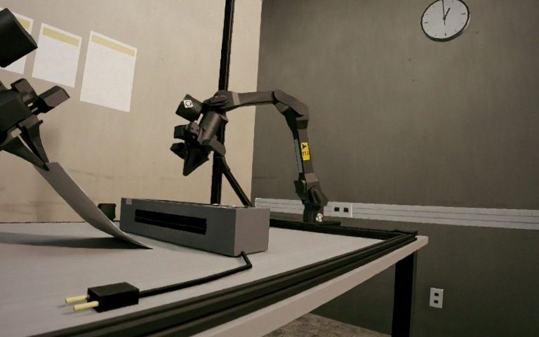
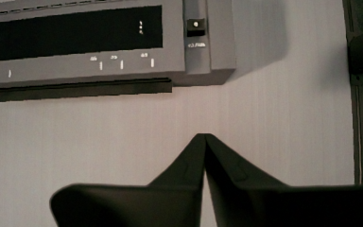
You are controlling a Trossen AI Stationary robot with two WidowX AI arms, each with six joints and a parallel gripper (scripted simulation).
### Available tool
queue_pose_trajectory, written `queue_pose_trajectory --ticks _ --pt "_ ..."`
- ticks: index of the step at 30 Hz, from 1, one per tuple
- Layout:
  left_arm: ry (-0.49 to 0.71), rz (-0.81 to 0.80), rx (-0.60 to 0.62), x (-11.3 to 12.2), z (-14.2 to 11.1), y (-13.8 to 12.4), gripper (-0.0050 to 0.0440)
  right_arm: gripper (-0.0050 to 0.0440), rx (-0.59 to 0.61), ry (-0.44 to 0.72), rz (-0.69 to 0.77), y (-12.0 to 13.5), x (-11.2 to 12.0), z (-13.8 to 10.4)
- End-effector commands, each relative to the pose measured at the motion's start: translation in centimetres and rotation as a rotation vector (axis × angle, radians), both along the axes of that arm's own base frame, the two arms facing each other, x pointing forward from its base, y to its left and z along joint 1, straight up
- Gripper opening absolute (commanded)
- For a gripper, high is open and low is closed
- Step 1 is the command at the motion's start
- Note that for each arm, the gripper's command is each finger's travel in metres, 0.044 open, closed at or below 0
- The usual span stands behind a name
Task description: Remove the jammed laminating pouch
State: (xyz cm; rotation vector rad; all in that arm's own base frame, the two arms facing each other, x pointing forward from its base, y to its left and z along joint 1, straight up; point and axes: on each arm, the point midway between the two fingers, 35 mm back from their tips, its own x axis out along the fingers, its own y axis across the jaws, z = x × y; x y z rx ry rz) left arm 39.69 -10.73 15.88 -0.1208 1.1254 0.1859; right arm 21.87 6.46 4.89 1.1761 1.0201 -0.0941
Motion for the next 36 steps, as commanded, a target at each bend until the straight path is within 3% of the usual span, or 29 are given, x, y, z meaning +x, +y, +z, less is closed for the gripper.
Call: queue_pose_trajectory --ticks 1,11,13,14,28,30,31,36 --pt "-0.031 0.000 -0.011 0.1 1.2 0.0 -0.0050 -0.0050 0.001 0.000 0.002 0.0 0.0 -1.0" --pt "-0.031 0.000 -0.011 0.1 1.2 0.0 -0.0050 -0.0050 0.003 0.002 0.004 -0.3 -0.3 -4.9" --pt "-0.031 0.000 -0.011 0.1 1.2 0.0 -0.0050 -0.0050 0.003 0.002 0.004 -0.3 -0.3 -4.9" --pt "-0.031 0.000 -0.011 0.1 1.2 0.0 -0.0050 -0.0050 -0.002 -0.005 0.001 -0.3 -0.3 -3.8" --pt "-0.031 0.000 -0.011 0.1 1.2 0.0 -0.0050 -0.0050 0.004 0.005 0.005 -0.5 -0.6 -9.1" --pt "-0.031 0.000 -0.011 0.1 1.2 0.0 -0.0050 -0.0050 0.004 0.005 0.005 -0.5 -0.6 -9.1" --pt "-0.031 0.000 -0.011 0.1 1.2 0.0 -0.0050 -0.0050 -0.008 0.010 0.006 -0.6 -0.5 -7.7" --pt "-0.031 0.000 -0.011 0.1 1.2 0.0 -0.0050 -0.0050 -0.004 0.009 0.006 -0.5 -0.6 -8.2"
